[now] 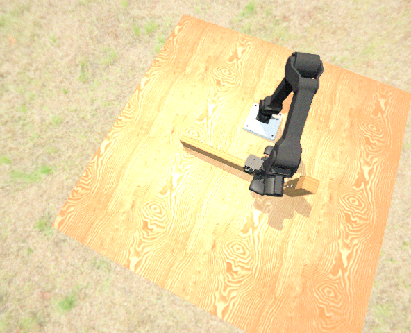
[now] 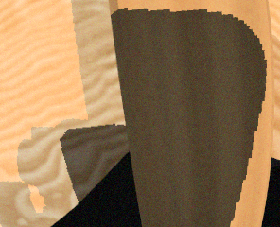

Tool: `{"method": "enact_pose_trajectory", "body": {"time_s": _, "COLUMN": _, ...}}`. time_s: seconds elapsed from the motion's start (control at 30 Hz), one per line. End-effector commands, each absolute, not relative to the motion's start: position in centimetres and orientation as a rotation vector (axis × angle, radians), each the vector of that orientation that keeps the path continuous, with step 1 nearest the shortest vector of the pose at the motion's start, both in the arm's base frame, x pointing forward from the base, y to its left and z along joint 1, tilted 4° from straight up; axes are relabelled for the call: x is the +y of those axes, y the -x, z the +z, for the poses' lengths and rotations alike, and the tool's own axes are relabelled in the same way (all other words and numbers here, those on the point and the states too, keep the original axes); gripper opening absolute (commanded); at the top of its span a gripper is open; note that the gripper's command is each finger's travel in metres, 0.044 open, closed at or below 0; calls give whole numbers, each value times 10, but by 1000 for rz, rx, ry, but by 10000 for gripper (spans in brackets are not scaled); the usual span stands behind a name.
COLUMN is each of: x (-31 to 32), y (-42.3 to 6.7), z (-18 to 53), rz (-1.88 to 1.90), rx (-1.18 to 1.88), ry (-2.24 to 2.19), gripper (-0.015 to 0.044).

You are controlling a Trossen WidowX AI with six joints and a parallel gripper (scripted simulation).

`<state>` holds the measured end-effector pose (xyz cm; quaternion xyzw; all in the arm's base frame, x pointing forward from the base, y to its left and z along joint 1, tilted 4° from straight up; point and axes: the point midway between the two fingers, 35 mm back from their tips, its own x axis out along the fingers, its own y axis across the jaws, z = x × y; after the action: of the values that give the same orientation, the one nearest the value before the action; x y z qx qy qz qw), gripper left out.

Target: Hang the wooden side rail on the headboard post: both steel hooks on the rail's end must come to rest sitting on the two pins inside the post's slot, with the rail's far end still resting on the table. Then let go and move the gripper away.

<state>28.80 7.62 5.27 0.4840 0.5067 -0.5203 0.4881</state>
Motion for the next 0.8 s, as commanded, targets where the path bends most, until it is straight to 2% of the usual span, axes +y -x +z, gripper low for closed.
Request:
{"method": "enact_pose_trajectory", "body": {"time_s": 0.0, "x": 78, "y": -290, "z": 56, "rz": -1261, "rx": 1226, "ry": -1188, "gripper": 0}}
{"method": "enact_pose_trajectory", "body": {"time_s": 0.77, "x": 80, "y": -290, "z": 53, "rz": -1261, "rx": 1226, "ry": -1188, "gripper": 0}}
